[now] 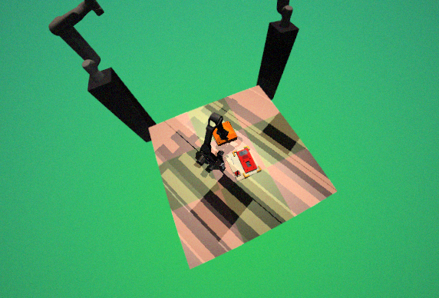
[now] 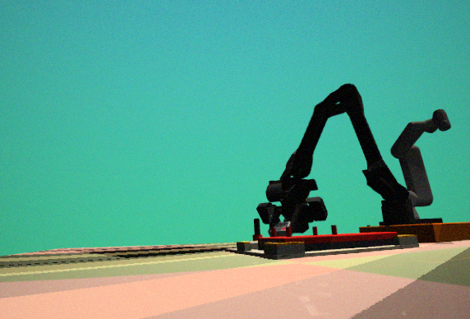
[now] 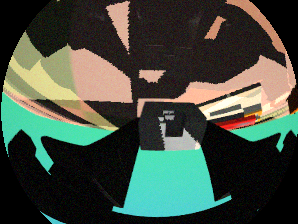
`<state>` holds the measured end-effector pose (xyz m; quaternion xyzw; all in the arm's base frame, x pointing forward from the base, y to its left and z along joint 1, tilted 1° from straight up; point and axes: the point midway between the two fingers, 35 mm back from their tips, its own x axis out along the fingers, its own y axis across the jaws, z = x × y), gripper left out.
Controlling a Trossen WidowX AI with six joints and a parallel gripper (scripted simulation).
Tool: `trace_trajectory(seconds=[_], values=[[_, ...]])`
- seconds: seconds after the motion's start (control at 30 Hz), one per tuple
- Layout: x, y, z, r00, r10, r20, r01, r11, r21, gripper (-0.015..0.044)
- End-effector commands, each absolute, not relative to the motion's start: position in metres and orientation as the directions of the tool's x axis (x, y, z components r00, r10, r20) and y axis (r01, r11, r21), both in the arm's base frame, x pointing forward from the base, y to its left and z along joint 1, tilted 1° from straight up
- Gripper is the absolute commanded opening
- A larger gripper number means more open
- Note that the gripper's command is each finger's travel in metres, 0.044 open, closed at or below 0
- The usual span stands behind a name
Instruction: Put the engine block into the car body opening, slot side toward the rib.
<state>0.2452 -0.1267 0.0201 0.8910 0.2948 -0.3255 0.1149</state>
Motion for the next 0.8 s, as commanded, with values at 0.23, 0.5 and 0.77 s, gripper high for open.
trace_trajectory(seconds=[0.23,0.5,0.77], values=[[0.244,-0.125,-0.003,0.614,0.457,-0.643,0.603,-0.798,0.009,0.0000],[0.246,-0.126,0.004,0.625,0.457,-0.633,0.598,-0.802,0.011,0.0131],[0.246,-0.126,0.004,0.625,0.457,-0.633,0.598,-0.802,0.011,0.0341]])
